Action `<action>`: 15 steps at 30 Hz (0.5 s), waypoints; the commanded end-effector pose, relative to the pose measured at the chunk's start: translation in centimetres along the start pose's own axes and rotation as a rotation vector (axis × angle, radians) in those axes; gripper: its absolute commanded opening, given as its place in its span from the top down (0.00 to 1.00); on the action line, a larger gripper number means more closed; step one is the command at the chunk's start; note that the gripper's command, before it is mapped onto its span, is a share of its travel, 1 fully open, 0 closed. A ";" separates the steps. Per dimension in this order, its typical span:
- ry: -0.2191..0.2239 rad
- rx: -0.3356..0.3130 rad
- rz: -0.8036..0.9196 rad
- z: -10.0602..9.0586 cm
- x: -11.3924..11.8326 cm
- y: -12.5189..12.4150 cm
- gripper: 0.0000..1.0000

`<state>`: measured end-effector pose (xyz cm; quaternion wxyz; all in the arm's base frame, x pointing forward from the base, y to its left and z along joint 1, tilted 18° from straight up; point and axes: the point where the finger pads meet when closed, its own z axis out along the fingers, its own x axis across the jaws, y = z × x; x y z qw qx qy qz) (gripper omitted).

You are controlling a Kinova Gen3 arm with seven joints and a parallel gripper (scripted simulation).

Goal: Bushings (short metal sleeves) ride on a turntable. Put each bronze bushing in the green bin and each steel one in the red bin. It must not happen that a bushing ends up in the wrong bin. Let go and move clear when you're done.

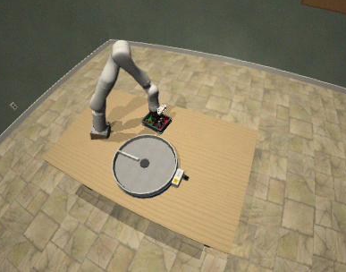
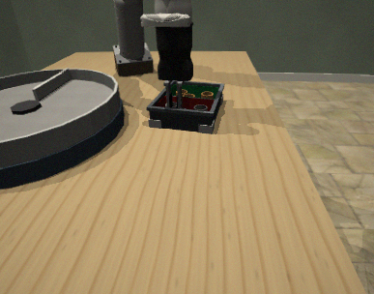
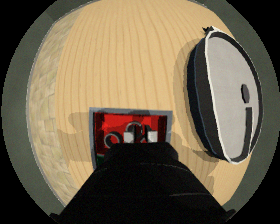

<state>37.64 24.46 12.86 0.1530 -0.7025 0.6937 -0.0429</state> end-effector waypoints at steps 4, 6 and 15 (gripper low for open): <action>-0.001 0.002 0.000 -0.3 0.0 -0.1 0.58; -0.001 0.002 0.000 -0.4 0.0 -0.1 0.58; -0.001 0.002 0.000 -0.7 0.0 -0.1 0.58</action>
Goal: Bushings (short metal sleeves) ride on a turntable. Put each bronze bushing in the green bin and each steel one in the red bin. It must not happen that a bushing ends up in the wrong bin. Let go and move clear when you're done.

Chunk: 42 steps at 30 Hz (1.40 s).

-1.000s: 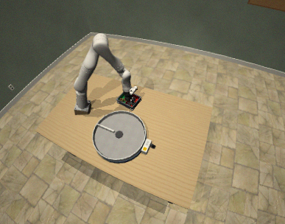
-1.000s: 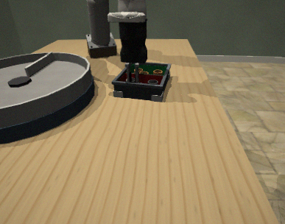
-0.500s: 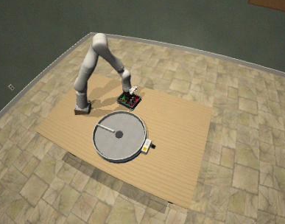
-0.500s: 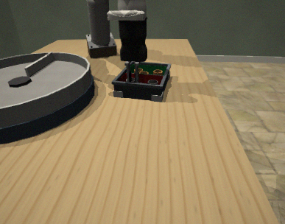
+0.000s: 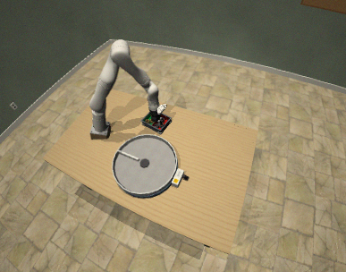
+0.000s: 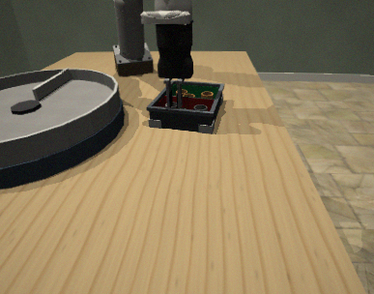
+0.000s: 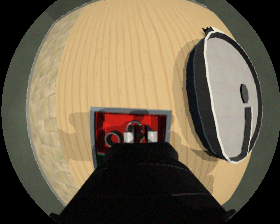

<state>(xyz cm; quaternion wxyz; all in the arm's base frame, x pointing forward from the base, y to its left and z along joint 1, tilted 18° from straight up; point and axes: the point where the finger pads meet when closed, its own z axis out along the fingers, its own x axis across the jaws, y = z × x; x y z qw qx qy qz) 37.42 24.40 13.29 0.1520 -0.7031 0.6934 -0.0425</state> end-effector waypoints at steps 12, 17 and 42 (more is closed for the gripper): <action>-0.002 0.004 0.001 -3.2 0.0 -0.1 0.58; -0.002 0.004 0.001 -5.2 0.0 -0.1 0.58; -0.001 0.002 0.001 -10.2 0.0 -0.1 0.58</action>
